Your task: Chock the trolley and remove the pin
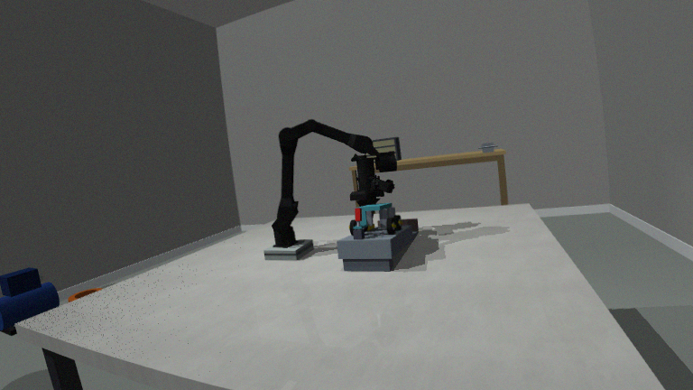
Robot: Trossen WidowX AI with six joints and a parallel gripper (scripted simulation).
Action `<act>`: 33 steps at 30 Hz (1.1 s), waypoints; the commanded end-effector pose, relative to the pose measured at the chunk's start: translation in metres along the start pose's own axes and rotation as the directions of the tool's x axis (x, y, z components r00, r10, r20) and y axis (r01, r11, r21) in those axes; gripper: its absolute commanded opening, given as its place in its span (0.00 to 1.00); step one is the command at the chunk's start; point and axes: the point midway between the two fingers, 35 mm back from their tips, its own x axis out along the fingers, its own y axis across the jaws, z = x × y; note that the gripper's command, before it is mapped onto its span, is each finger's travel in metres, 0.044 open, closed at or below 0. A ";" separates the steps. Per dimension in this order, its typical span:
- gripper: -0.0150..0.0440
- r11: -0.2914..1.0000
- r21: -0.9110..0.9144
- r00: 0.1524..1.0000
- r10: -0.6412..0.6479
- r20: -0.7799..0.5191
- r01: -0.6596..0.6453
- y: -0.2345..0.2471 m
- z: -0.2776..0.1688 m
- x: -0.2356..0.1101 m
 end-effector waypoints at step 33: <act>0.71 1.000 -0.010 1.000 -0.003 -0.003 0.003 0.001 -0.002 -0.053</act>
